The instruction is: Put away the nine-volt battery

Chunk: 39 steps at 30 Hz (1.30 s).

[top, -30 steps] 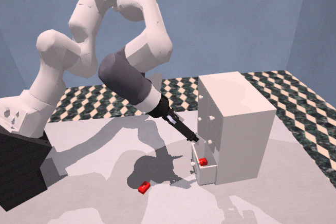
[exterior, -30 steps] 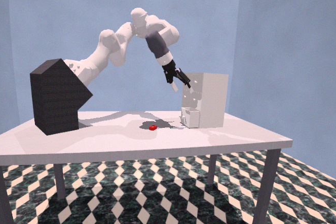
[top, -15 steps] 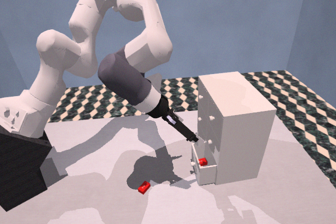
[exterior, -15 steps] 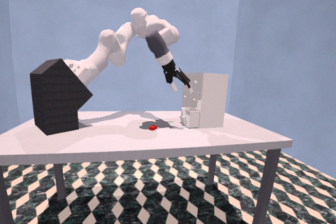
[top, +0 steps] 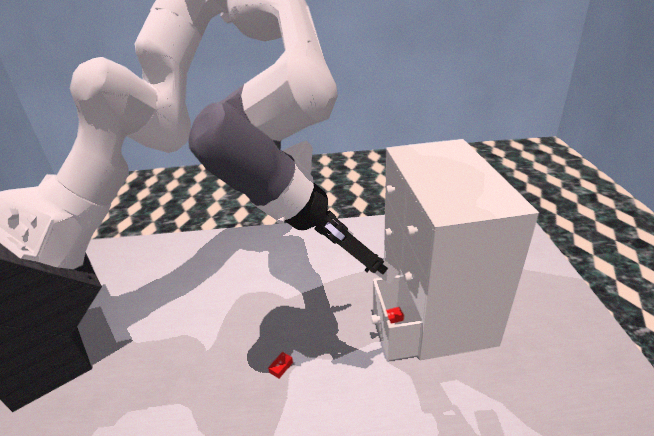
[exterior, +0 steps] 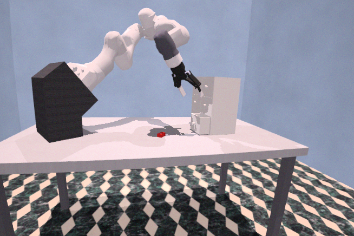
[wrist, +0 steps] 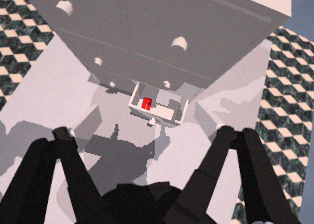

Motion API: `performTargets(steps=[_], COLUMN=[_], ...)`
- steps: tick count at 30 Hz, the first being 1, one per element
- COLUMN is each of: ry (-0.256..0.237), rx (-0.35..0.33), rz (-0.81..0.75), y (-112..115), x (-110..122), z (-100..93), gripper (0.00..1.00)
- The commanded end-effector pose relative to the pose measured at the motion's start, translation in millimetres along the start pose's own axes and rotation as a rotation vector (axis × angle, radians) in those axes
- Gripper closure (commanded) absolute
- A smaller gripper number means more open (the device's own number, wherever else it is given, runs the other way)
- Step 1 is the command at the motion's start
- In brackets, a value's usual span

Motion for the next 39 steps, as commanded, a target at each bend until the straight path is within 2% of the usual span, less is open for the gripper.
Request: performTargets(steps=[1, 15, 30, 32, 39], ry=[-0.019, -0.078, -0.184, -0.184, -0.245], rx=[0.000, -0.019, -0.053, -0.053, -0.073], rz=[-0.070, -0.247, -0.570, -0.570, -0.754], y=[-1, -2, -4, -4, -6], x=[-1, 1, 2, 2, 3], z=[-1.4, -10.2, -25.8, -25.8, -34.4], gripper=[0.00, 0.00, 0.00, 0.00, 0.00])
Point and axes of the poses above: the point where the finger pads meet when closed, its own z axis out along the fingers, its own x axis across the jaws, y = z × x, the point moved 6 cm from there along -z, back along the fingers, and after that the axes turned 12 degrees about z, right-handed, at the moved point
